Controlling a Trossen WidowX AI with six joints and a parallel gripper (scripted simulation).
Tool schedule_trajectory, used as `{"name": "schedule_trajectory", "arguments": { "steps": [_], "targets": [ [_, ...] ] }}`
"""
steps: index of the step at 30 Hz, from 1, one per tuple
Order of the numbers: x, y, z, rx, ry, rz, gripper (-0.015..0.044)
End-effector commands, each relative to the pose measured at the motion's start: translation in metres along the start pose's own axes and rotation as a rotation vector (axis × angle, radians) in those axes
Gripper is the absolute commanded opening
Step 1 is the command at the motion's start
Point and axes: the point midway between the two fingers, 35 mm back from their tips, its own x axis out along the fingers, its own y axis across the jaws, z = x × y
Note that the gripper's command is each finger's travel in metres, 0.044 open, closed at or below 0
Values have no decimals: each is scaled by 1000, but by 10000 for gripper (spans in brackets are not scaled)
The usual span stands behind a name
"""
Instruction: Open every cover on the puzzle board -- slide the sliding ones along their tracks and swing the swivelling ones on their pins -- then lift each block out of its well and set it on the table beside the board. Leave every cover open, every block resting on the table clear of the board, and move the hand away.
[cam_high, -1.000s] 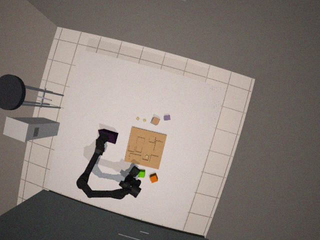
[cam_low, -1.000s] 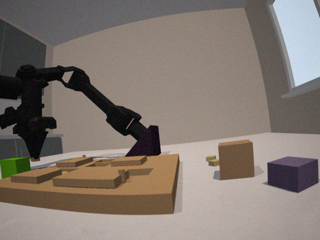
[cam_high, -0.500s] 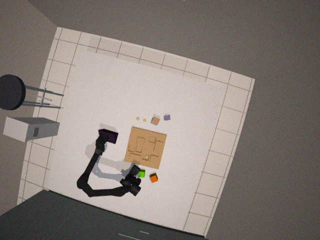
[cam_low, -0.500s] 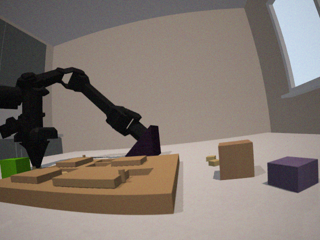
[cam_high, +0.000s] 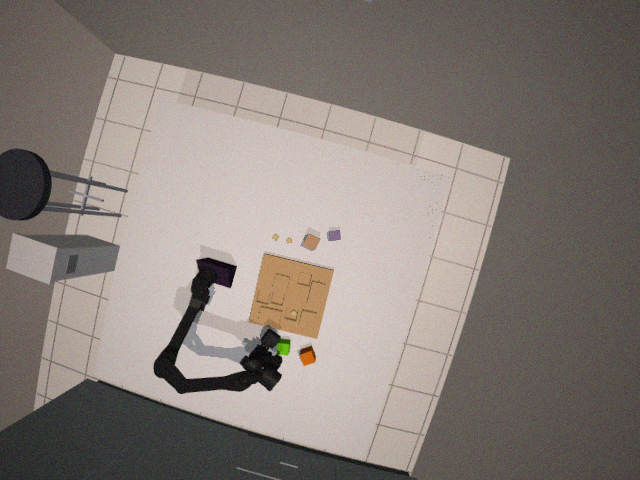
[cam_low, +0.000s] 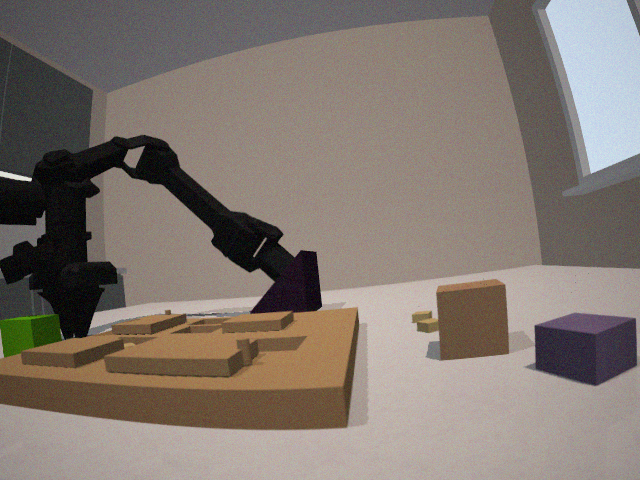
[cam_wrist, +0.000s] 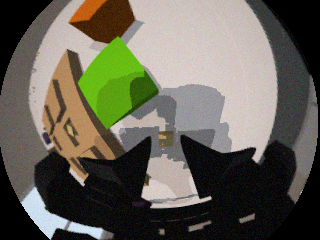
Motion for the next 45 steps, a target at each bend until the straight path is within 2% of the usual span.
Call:
{"name": "schedule_trajectory", "arguments": {
  "steps": [1, 6, 32, 35, 45],
  "targets": [
    [0, 0, 0, 1, 0, -1, 316],
    [-2, 0, 0, 1, 0, 0, 440],
    [-76, 1, -1, -6, 6, 6, 440],
    [-76, 9, 1, -139, 5, 9, 361],
    [-75, 63, 16, -1053, -2, 23, 99]
  ]
}}
